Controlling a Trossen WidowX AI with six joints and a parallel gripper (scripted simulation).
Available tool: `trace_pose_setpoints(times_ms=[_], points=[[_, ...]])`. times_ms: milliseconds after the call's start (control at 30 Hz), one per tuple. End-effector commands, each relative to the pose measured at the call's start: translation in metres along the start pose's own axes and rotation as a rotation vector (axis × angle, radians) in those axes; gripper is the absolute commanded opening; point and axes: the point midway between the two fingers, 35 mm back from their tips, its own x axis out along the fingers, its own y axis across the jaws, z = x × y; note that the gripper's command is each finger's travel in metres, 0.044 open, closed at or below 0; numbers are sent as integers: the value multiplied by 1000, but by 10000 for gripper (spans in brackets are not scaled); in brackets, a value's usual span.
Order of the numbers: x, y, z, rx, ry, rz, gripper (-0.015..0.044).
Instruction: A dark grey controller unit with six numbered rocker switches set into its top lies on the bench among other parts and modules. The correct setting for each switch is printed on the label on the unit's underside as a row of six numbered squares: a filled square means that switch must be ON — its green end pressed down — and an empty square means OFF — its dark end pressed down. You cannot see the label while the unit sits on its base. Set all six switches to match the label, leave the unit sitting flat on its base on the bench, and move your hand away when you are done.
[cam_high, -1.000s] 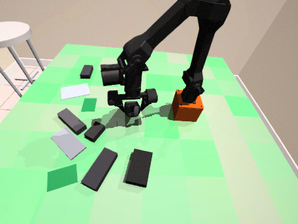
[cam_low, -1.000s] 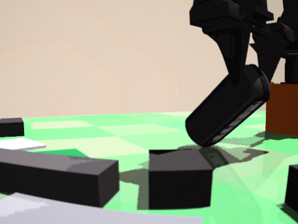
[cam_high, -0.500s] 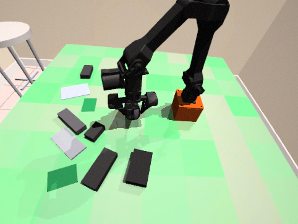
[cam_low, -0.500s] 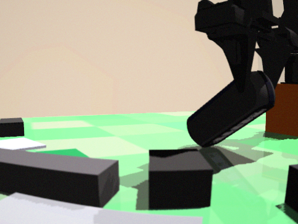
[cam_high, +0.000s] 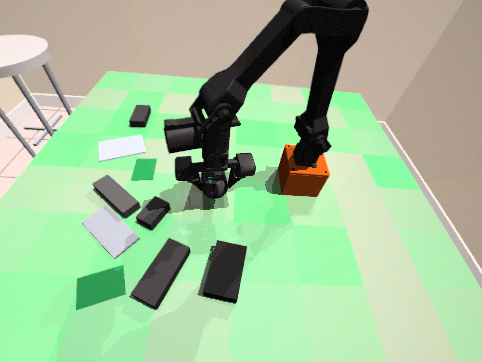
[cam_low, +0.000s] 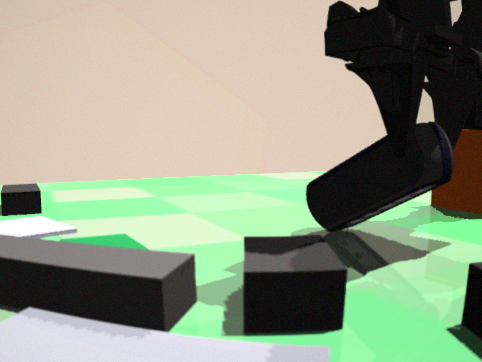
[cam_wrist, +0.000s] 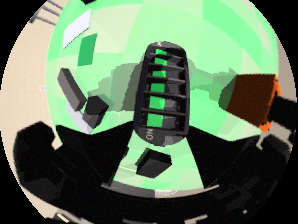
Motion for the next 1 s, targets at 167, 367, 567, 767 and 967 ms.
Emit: trace_pose_setpoints(times_ms=[167, 367, 567, 767, 967], points=[[8, -2, 0, 15, -14, -9, 338], [12, -2, -2, 15, -14, -9, 338], [16, -2, -5, 15, -14, -9, 338], [20, -3, -7, 15, -14, -9, 338], [24, -3, -9, 15, -14, -9, 338]])
